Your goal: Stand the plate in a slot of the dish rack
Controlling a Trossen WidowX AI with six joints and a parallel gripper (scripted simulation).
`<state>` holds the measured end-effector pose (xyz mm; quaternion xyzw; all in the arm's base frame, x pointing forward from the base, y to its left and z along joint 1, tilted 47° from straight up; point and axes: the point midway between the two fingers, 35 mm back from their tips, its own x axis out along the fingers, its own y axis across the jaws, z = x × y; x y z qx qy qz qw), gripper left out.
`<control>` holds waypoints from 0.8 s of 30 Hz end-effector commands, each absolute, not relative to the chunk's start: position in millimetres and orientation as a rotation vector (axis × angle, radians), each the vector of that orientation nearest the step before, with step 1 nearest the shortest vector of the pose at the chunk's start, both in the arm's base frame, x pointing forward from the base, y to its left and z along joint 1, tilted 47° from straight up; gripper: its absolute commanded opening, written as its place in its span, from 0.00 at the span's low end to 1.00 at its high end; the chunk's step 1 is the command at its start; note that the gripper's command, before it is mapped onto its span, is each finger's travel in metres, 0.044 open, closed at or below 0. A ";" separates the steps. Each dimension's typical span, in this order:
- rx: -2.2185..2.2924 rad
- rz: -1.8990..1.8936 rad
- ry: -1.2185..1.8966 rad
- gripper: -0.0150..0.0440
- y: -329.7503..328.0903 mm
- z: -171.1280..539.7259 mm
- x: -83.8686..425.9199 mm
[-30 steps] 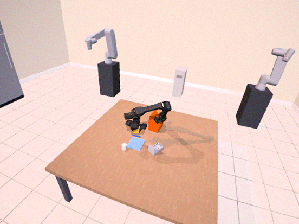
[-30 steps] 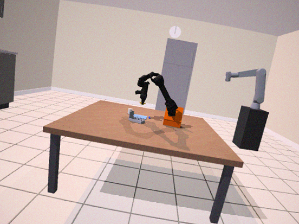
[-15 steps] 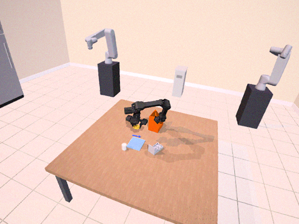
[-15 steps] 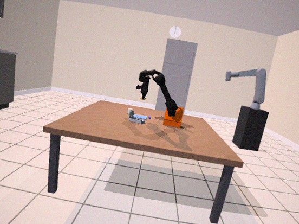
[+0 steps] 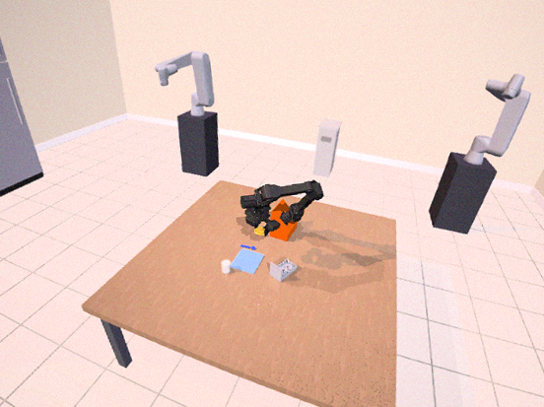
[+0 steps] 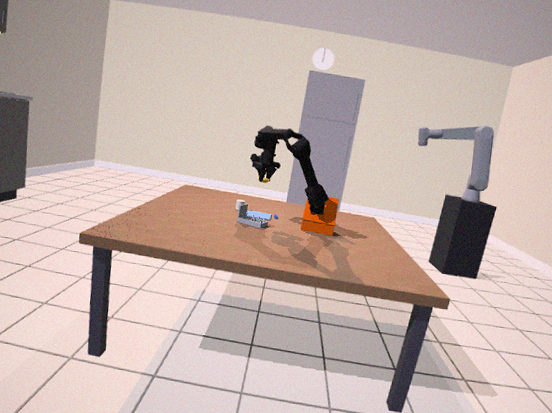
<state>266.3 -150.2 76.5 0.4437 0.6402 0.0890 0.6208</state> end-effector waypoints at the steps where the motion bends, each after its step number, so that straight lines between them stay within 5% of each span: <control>1: 1.138 0.095 1.497 0.25 -135.9 92.7 262.6; 24: 1.754 -0.552 1.533 0.25 -61.2 157.0 229.9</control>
